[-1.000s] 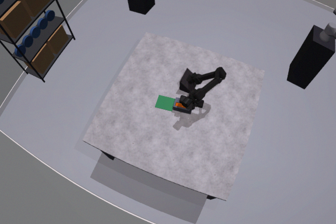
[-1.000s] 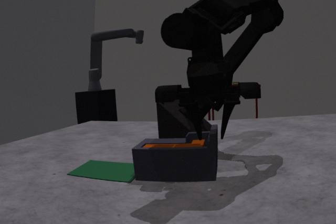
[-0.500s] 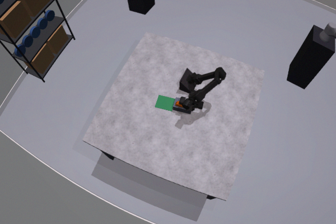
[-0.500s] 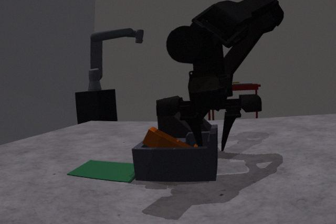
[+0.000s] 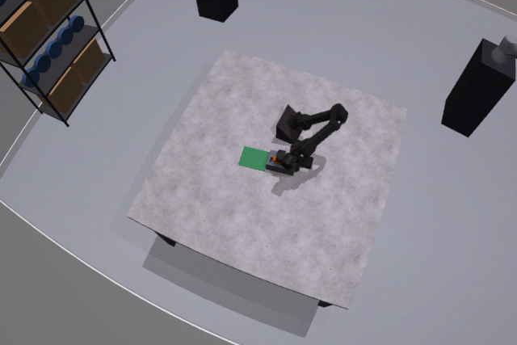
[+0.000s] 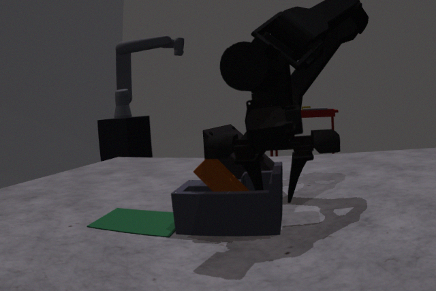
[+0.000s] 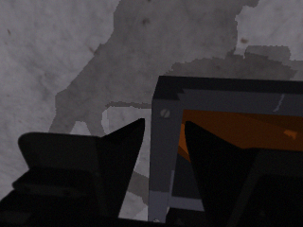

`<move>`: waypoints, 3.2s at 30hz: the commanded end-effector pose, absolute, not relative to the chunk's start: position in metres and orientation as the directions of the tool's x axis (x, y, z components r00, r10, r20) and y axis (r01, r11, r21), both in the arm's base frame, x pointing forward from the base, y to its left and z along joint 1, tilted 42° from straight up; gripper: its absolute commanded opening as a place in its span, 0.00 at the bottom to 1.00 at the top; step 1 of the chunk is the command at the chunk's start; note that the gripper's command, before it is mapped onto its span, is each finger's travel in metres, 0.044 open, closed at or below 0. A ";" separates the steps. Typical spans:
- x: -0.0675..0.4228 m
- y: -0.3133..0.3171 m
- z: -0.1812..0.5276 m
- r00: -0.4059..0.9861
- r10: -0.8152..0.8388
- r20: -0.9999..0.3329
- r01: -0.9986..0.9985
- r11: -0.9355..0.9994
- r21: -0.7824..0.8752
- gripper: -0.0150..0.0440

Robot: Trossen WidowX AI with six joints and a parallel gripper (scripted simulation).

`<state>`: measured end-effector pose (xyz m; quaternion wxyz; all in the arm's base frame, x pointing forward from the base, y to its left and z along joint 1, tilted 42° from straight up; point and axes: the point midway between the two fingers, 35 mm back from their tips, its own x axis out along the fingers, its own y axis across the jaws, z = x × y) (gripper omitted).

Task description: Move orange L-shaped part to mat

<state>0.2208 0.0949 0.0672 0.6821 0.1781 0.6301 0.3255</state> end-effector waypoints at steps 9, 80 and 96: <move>0.221 0.095 0.067 -0.006 0.669 -0.743 -0.220 0.724 0.654 0.56; 0.233 0.001 0.126 -0.013 0.665 -0.747 0.443 0.674 0.592 0.73; 0.247 -0.033 0.098 -0.011 0.662 -0.750 0.977 0.165 0.132 0.73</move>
